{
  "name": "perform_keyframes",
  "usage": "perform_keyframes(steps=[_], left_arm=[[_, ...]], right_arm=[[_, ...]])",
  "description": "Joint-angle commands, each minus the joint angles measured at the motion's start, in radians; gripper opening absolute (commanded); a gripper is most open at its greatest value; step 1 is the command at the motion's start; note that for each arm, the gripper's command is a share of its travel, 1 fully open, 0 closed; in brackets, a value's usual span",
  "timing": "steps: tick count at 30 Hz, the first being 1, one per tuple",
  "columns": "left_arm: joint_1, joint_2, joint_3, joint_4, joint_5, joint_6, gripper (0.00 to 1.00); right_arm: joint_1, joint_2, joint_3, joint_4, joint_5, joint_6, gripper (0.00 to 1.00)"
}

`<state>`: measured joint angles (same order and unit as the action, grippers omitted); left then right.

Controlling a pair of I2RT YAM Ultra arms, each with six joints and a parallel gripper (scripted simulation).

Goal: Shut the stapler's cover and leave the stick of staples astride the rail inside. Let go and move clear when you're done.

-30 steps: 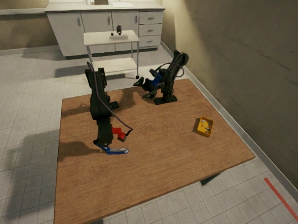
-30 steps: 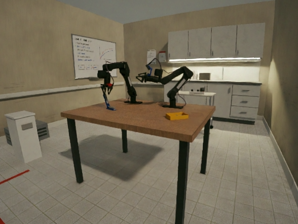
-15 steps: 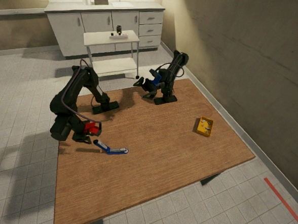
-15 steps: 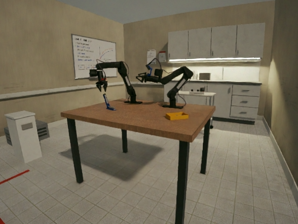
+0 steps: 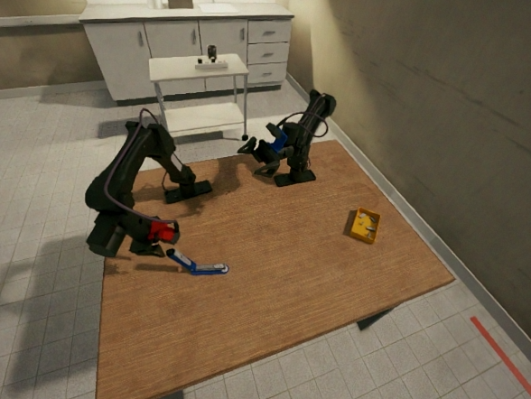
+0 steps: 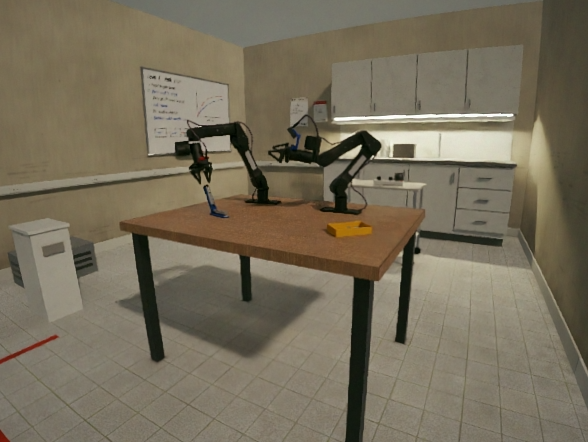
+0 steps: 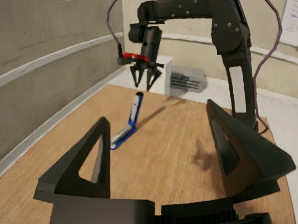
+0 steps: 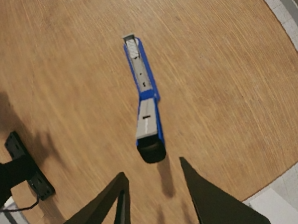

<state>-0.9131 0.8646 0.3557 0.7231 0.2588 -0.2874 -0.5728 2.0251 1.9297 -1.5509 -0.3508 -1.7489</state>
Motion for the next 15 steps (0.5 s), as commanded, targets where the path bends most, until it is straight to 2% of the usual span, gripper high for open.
perform_keyframes(steps=[1,7,15], left_arm=[[0.009,0.000,0.006,0.015,0.005,-0.007,1.00],[0.009,0.000,0.006,0.015,0.005,-0.007,1.00],[0.009,0.000,0.006,0.015,0.005,-0.007,1.00]], right_arm=[[-0.008,-0.020,0.032,-0.018,-0.020,-0.011,0.50],[0.026,-0.008,0.049,-0.017,-0.030,0.016,0.50],[0.023,-0.017,-0.023,0.033,-0.065,0.013,0.50]])
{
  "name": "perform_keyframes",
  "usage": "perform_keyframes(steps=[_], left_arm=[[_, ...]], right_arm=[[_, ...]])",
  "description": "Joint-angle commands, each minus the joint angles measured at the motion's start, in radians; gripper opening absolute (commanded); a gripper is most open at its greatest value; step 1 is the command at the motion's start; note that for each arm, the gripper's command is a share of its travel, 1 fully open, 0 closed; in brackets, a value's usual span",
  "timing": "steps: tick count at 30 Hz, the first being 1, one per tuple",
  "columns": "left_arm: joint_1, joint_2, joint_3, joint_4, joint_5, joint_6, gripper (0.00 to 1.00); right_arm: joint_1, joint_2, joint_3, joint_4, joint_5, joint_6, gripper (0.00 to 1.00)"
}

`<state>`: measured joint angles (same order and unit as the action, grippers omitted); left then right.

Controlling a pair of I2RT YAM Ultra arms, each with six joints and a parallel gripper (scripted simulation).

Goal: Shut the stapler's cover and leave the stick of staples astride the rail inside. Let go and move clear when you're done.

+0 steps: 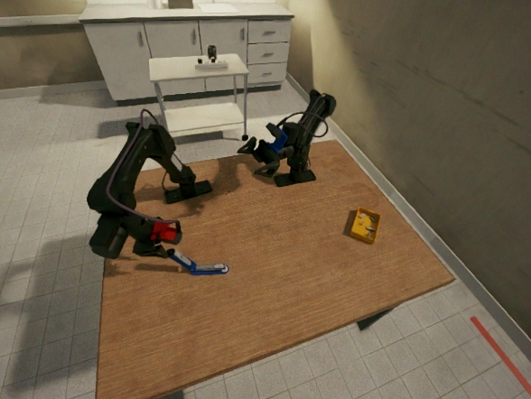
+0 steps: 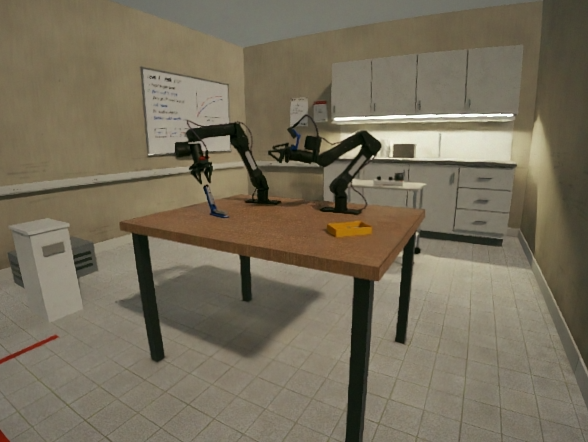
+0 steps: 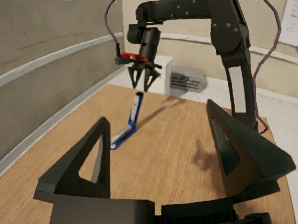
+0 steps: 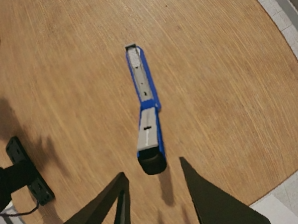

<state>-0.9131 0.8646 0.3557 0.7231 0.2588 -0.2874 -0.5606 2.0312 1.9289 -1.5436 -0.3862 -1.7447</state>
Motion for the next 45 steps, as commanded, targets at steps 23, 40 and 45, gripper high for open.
perform_keyframes(steps=[23,40,45], left_arm=[[0.009,0.000,0.006,0.015,0.005,-0.007,1.00],[0.009,0.000,0.006,0.015,0.005,-0.007,1.00],[0.009,0.000,0.006,0.015,0.005,-0.007,1.00]], right_arm=[[0.040,-0.042,-0.153,0.151,-0.033,0.040,0.50],[0.049,-0.049,-0.206,0.204,-0.033,0.051,0.37],[0.046,-0.050,-0.218,0.215,-0.033,0.048,0.29]])
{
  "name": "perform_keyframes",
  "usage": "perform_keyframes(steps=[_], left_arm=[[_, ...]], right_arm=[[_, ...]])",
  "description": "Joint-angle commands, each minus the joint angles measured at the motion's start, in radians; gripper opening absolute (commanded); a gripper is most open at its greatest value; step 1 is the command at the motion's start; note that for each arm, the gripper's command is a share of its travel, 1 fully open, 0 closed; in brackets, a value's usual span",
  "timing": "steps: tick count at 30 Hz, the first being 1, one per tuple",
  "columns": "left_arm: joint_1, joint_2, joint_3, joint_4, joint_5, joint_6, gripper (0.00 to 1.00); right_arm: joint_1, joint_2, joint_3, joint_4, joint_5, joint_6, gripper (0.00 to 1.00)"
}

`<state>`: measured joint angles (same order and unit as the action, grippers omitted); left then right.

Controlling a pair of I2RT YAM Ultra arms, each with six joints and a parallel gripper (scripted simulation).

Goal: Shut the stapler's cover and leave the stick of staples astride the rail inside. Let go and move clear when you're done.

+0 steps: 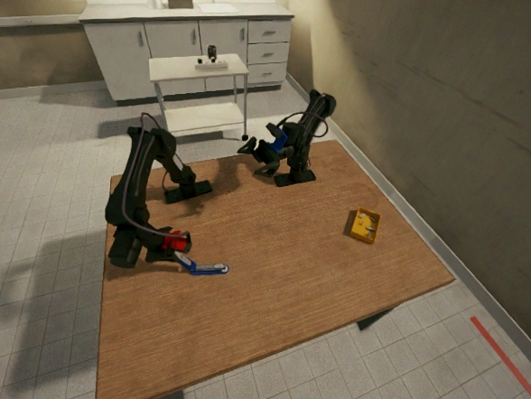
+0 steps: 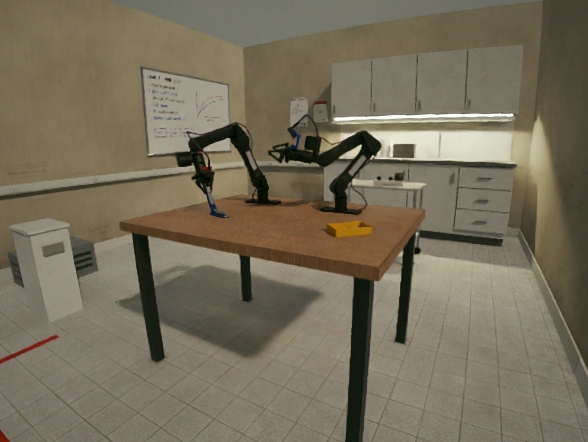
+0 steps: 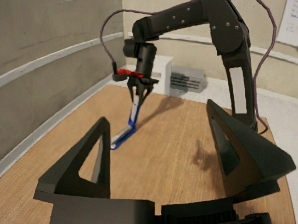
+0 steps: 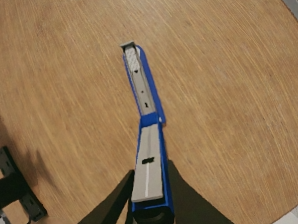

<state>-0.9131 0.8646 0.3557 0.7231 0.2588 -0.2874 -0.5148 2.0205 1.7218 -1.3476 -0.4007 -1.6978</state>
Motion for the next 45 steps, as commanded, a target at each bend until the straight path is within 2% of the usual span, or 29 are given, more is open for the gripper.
perform_keyframes(steps=[1,2,3,10,12,33,45], left_arm=[[0.009,0.000,0.006,0.015,0.005,-0.007,1.00],[0.009,0.000,0.006,0.015,0.005,-0.007,1.00],[0.009,0.000,0.006,0.015,0.005,-0.007,1.00],[0.009,0.000,0.006,0.015,0.005,-0.007,1.00],[0.009,0.000,0.006,0.015,0.005,-0.007,1.00],[0.009,0.000,0.006,0.015,0.005,-0.007,1.00],[0.009,0.000,0.006,0.015,0.005,-0.007,1.00]], right_arm=[[0.000,-0.039,-0.011,0.020,-0.018,0.001,0.29],[0.000,-0.039,-0.011,0.020,-0.018,0.001,0.29],[0.000,-0.039,-0.011,0.020,-0.018,0.001,0.24],[-0.007,-0.040,-0.014,0.013,-0.018,-0.006,0.20],[-0.007,-0.040,-0.014,0.013,-0.018,-0.006,0.00],[0.166,-0.072,0.039,-0.005,0.240,0.180,0.00],[0.259,-0.038,0.077,-0.030,0.377,0.273,0.00]])
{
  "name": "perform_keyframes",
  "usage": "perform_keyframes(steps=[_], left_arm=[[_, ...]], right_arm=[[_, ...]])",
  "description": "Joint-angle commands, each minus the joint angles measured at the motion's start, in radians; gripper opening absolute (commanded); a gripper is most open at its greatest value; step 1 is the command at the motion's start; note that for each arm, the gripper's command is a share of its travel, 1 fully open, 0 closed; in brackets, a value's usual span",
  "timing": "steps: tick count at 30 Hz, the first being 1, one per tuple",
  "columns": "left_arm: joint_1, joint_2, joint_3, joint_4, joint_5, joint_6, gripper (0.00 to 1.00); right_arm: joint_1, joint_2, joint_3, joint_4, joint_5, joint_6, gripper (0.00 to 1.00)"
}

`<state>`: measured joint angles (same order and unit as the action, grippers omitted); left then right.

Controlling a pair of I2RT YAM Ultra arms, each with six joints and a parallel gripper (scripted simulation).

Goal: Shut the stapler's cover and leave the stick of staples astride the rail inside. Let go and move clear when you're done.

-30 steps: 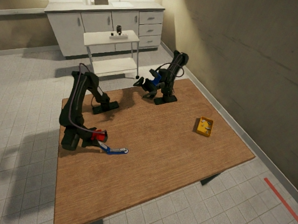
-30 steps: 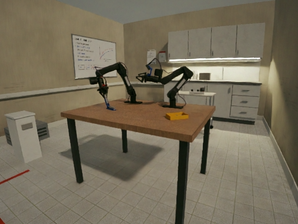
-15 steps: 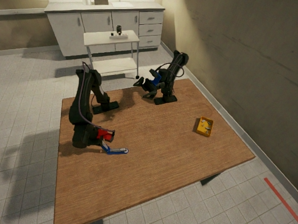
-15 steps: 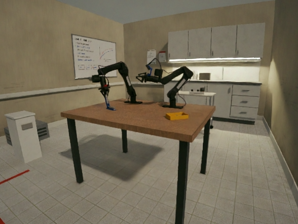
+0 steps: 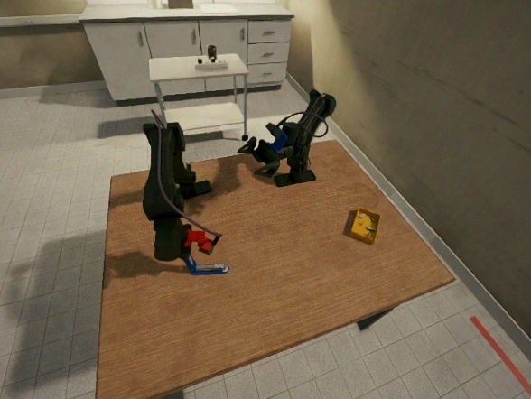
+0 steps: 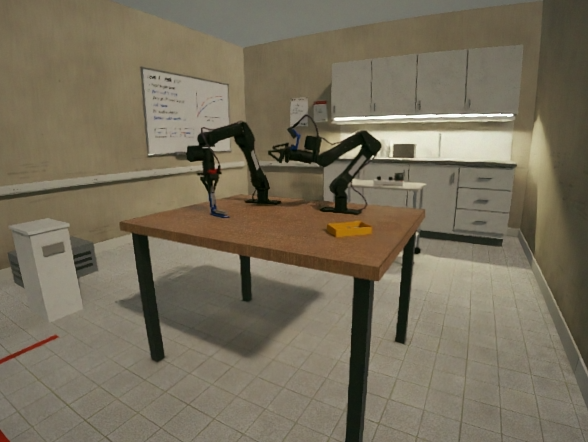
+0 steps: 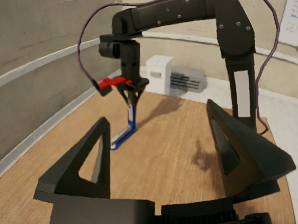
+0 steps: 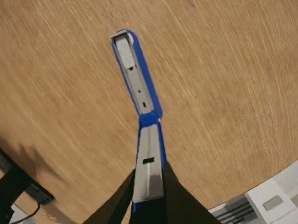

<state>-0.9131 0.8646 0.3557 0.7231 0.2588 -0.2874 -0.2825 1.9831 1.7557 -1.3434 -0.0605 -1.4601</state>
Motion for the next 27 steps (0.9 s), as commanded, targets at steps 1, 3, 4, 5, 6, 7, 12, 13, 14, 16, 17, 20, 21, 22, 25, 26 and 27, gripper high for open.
perform_keyframes(steps=[1,3,4,5,6,7,12,13,14,16,17,20,21,22,25,26,27], left_arm=[[0.009,0.000,0.006,0.015,0.005,-0.007,1.00],[0.009,0.000,0.006,0.015,0.005,-0.007,1.00],[0.009,0.000,0.006,0.015,0.005,-0.007,1.00],[0.009,0.000,0.006,0.015,0.005,-0.007,1.00],[0.009,0.000,0.006,0.015,0.005,-0.007,1.00],[0.009,0.000,0.006,0.015,0.005,-0.007,1.00],[0.009,0.000,0.006,0.015,0.005,-0.007,1.00],[0.009,0.000,0.006,0.015,0.005,-0.007,1.00],[0.009,0.000,0.006,0.015,0.005,-0.007,1.00],[0.009,0.000,0.006,0.015,0.005,-0.007,1.00],[0.009,0.000,0.006,0.015,0.005,-0.007,1.00],[0.009,0.000,0.006,0.015,0.005,-0.007,1.00],[0.009,0.000,0.006,0.015,0.005,-0.007,1.00],[0.009,0.000,0.006,0.015,0.005,-0.007,1.00],[0.009,0.000,0.006,0.015,0.005,-0.007,1.00],[0.009,0.000,0.006,0.015,0.005,-0.007,1.00],[0.009,0.000,0.006,0.015,0.005,-0.007,1.00]], right_arm=[[0.036,0.001,0.047,-0.037,0.050,0.044,0.00],[0.054,0.007,0.056,-0.043,0.076,0.062,0.00],[0.063,0.010,0.060,-0.047,0.089,0.071,0.00],[0.072,0.013,0.065,-0.051,0.102,0.080,0.00],[0.081,0.017,0.069,-0.055,0.116,0.089,0.00],[0.090,0.021,0.074,-0.059,0.129,0.098,0.00],[0.135,0.043,0.100,-0.082,0.194,0.144,0.00],[0.135,0.043,0.100,-0.082,0.194,0.144,0.00],[0.135,0.043,0.100,-0.082,0.194,0.144,0.00],[0.152,0.055,0.114,-0.095,0.220,0.164,0.00],[0.161,0.060,0.119,-0.100,0.232,0.173,0.00],[0.186,0.076,0.136,-0.115,0.269,0.200,0.00],[0.195,0.082,0.142,-0.121,0.281,0.209,0.00],[0.203,0.088,0.148,-0.127,0.293,0.219,0.00],[0.227,0.108,0.168,-0.146,0.330,0.247,0.00],[0.235,0.115,0.175,-0.153,0.341,0.256,0.00],[0.243,0.122,0.182,-0.160,0.353,0.266,0.00]])
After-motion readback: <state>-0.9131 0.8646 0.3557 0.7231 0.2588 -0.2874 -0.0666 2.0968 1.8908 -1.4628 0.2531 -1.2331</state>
